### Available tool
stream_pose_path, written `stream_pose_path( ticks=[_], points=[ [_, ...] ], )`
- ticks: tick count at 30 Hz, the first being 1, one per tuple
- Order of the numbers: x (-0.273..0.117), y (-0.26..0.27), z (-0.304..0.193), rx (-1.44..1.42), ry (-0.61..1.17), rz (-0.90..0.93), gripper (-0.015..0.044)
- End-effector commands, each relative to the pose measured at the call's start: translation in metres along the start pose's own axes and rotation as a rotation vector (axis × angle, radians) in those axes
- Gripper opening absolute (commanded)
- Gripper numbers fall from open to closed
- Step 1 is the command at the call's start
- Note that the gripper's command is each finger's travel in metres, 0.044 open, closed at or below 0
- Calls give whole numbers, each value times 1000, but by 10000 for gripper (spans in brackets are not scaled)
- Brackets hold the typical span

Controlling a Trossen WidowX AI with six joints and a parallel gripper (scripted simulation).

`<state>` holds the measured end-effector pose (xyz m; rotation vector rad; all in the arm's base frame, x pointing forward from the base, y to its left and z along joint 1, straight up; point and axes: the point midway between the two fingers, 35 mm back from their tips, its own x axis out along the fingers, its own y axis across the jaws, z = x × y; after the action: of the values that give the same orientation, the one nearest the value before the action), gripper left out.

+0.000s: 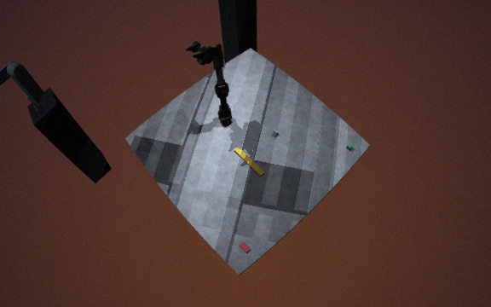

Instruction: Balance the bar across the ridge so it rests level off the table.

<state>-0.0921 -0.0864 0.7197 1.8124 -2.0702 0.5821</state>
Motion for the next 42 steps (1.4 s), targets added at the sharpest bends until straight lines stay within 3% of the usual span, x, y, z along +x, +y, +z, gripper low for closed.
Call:
stream_pose_path(
  ticks=[1,4,22,42],
  points=[
    [0,1,-1,1,2,3,374],
    [-5,11,-8,22,32,42,315],
    [-67,78,-69,147,313,322,315],
    [-173,105,-129,212,683,545,315]
  ],
)
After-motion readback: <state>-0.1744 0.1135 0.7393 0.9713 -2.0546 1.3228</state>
